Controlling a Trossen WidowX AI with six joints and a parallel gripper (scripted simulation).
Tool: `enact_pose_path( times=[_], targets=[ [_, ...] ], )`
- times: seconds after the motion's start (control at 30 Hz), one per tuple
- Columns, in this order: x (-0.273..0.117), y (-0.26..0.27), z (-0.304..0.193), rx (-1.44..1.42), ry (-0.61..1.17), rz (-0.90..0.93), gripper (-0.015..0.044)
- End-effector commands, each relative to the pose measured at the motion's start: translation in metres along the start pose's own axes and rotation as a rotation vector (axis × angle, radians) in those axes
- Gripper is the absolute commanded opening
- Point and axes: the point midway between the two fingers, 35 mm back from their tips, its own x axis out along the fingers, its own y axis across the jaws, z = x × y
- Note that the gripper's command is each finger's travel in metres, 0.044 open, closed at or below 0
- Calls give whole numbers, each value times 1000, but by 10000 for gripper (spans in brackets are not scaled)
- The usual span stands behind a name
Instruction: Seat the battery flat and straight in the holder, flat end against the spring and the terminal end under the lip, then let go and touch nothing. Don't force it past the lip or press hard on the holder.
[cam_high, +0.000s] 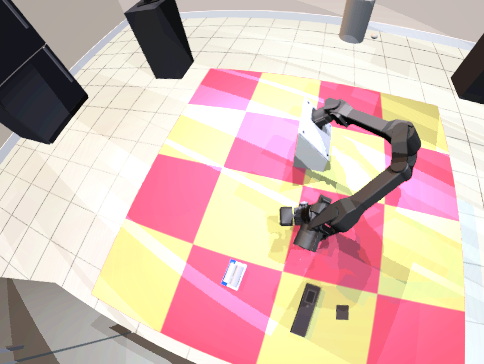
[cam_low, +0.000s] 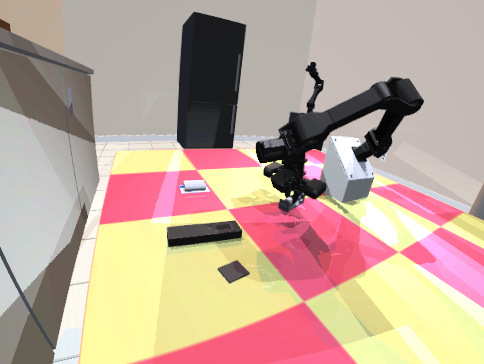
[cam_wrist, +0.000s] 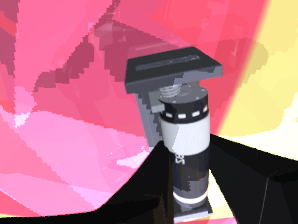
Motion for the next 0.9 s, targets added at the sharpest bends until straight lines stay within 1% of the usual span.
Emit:
enact_pose_path(
  times=[0.0, 0.87],
  targets=[
    [-1, 2, 4, -14, -33, -2, 71],
    [1, 3, -1, -14, -140, -7, 71]
  ],
)
